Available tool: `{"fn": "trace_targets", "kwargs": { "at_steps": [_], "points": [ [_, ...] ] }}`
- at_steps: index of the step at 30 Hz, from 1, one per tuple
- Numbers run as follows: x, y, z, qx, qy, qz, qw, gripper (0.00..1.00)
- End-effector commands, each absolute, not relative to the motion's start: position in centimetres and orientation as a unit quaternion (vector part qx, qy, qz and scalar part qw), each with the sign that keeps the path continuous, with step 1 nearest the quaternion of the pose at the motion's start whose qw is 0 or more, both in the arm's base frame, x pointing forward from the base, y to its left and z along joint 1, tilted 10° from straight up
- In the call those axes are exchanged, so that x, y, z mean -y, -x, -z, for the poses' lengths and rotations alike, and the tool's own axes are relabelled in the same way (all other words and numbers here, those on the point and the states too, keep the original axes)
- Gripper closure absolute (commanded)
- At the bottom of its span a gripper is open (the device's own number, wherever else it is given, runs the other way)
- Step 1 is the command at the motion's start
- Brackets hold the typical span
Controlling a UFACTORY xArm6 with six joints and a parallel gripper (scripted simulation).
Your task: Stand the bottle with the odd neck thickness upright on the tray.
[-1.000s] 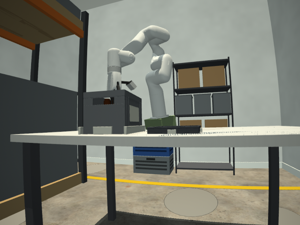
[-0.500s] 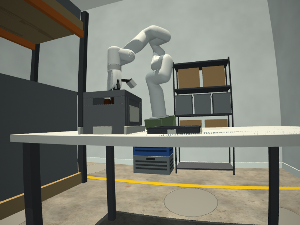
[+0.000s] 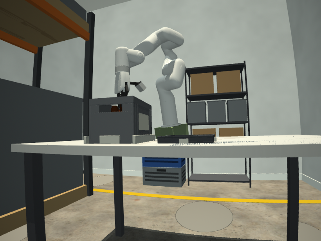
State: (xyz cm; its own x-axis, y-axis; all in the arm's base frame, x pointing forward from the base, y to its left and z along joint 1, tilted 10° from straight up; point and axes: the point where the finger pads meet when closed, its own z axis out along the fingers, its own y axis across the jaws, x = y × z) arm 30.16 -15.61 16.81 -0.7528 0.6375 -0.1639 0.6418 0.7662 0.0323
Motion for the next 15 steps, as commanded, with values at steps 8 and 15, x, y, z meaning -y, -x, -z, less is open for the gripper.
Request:
{"fn": "trace_targets", "kwargs": {
  "at_steps": [8,15],
  "points": [
    [15.59,-30.09,-17.78,-0.936,-0.342,0.013,0.085,1.00],
    [15.57,-30.05,-17.98,-0.936,-0.342,0.013,0.085,1.00]
  ]
}}
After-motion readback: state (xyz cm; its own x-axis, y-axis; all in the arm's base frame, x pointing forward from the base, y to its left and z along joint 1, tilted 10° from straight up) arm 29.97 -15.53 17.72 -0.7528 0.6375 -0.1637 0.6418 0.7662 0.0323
